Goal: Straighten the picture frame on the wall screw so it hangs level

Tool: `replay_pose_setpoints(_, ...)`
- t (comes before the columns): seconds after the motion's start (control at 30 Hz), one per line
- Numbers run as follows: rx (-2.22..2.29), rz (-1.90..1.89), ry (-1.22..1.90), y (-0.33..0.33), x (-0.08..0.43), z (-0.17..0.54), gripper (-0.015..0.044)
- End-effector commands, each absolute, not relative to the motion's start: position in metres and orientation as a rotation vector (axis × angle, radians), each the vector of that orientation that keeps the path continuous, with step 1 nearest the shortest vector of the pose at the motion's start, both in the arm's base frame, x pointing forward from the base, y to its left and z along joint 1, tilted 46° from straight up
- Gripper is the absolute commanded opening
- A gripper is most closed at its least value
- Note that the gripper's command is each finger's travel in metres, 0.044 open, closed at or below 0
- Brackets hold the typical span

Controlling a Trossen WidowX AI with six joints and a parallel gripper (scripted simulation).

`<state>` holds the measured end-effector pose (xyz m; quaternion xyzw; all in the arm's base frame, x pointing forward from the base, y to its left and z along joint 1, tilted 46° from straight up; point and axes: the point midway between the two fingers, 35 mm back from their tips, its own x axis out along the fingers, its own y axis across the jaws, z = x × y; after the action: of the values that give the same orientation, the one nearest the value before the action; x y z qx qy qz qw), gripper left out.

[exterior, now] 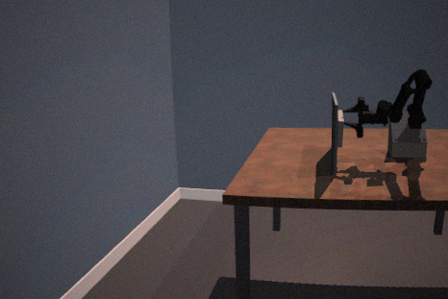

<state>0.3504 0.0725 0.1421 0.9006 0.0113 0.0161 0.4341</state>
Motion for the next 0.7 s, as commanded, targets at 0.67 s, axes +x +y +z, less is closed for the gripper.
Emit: replay_pose_setpoints(0.67, 2.244, 0.034, 0.036, 0.0728, 0.3637, 0.1396, 0.026)
